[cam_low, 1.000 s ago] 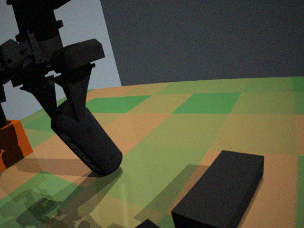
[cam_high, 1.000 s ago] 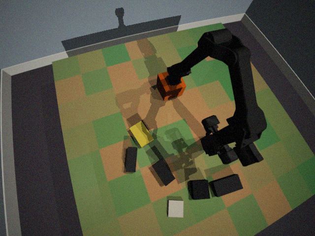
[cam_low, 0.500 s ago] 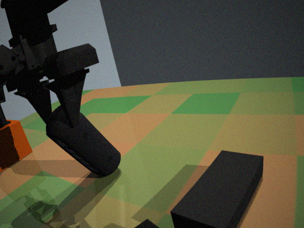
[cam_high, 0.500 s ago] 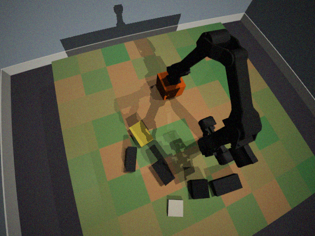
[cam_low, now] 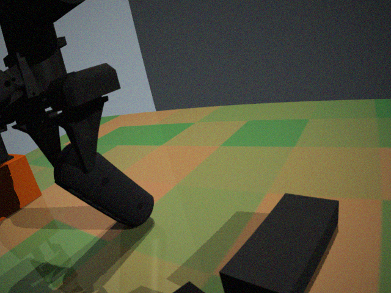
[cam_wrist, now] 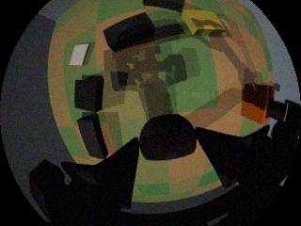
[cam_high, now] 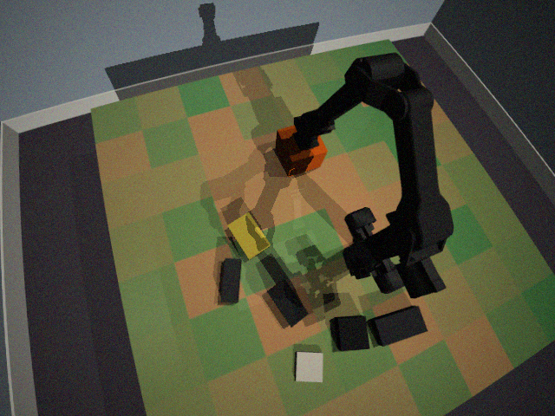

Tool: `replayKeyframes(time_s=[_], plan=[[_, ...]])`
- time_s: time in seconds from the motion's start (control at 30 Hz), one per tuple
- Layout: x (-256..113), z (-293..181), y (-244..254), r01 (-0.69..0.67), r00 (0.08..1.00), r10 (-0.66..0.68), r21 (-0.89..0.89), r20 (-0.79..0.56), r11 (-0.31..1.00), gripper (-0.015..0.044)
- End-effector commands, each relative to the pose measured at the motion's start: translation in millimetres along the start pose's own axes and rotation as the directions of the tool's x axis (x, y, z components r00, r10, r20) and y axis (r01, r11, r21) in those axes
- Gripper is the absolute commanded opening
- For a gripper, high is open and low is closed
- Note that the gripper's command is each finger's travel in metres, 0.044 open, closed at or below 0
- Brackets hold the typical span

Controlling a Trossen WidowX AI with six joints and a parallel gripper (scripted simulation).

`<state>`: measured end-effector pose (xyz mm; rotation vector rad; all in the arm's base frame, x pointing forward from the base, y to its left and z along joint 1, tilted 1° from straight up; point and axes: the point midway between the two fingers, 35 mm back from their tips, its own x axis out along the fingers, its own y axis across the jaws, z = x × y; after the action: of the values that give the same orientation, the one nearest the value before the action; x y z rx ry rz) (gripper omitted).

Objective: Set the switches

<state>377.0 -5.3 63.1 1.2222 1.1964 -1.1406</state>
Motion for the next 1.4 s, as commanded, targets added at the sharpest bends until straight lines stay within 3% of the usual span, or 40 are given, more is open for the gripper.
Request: replayKeyframes(time_s=[0.0, 1.37], plan=[[8, 0, -3, 0.018, 1.000, -0.018, -0.011, -0.004, 1.000, 0.0338], [26, 26, -3, 0.018, 1.000, -0.018, -0.011, -0.001, 1.000, 0.0338]])
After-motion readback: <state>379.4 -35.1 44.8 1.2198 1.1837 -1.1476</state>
